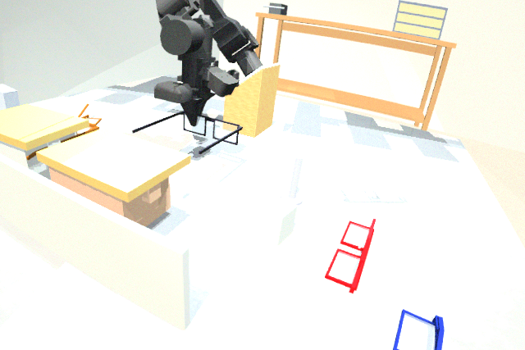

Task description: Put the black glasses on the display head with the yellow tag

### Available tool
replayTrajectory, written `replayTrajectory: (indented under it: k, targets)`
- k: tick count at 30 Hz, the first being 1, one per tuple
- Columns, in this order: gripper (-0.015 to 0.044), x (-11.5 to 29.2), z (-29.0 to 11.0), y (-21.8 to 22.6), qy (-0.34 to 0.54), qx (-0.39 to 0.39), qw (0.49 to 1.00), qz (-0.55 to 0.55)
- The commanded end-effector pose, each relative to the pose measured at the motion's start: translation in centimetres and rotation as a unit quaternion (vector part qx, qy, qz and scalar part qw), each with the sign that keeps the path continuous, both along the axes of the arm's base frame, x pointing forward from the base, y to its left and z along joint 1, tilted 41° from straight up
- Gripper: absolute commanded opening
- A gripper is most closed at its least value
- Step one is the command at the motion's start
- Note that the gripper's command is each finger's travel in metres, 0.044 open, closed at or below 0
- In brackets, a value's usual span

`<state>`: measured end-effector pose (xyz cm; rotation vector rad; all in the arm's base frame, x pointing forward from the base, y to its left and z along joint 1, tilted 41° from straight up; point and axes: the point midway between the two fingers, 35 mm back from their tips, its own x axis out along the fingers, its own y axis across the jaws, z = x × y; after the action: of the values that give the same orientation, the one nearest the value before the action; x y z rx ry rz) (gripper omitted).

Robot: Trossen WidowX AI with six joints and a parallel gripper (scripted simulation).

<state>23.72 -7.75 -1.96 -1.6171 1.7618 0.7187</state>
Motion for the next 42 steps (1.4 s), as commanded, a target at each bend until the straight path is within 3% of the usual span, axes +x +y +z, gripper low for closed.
replayTrajectory:
  k: [1,42]
  targets:
    - [0.0,0.0,-0.2,-0.2,0.002,-0.002,1.0,0.003]
    - [0.0,5.9,-0.1,-0.8,0.0,-0.002,1.0,0.003]
